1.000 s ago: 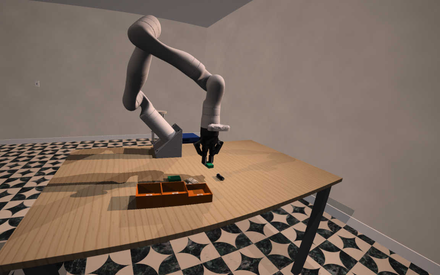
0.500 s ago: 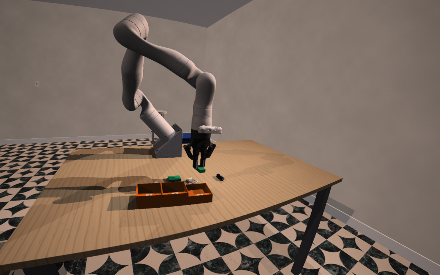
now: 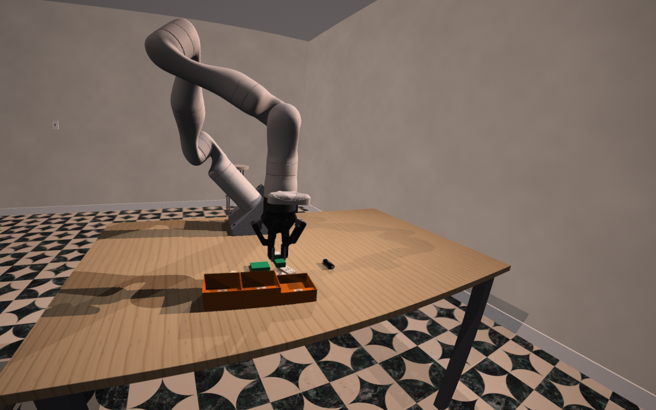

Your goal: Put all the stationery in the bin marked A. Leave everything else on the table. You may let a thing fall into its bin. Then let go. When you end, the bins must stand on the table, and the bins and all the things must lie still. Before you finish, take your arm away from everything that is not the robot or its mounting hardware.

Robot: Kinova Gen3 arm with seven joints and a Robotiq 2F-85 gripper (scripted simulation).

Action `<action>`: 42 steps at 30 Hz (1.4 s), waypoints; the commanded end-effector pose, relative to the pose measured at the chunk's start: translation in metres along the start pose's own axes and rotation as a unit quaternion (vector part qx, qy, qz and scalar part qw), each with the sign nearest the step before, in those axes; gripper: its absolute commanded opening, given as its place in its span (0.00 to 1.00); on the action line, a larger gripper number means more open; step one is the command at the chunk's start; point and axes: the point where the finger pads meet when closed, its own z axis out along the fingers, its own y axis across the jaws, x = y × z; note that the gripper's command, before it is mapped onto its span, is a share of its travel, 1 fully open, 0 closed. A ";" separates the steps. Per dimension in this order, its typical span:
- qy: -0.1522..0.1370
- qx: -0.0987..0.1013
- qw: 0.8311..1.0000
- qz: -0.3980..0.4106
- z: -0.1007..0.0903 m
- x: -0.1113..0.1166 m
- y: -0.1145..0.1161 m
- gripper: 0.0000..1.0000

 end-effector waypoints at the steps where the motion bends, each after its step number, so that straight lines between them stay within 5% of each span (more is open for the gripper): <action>1: 0.004 0.006 0.997 0.078 -0.003 0.016 0.017 0.19; 9: 0.002 0.006 0.978 0.210 -0.003 0.037 0.047 0.19; 17: 0.001 0.006 0.912 0.410 -0.004 0.039 0.052 0.19; 24: -0.001 0.005 0.832 0.554 -0.002 0.038 0.052 0.19; 26: -0.001 0.005 0.832 0.554 -0.002 0.038 0.052 0.19; 35: -0.001 0.005 0.679 0.734 -0.002 0.038 0.051 0.19; 42: 0.004 0.006 0.682 0.731 -0.003 0.040 0.050 0.19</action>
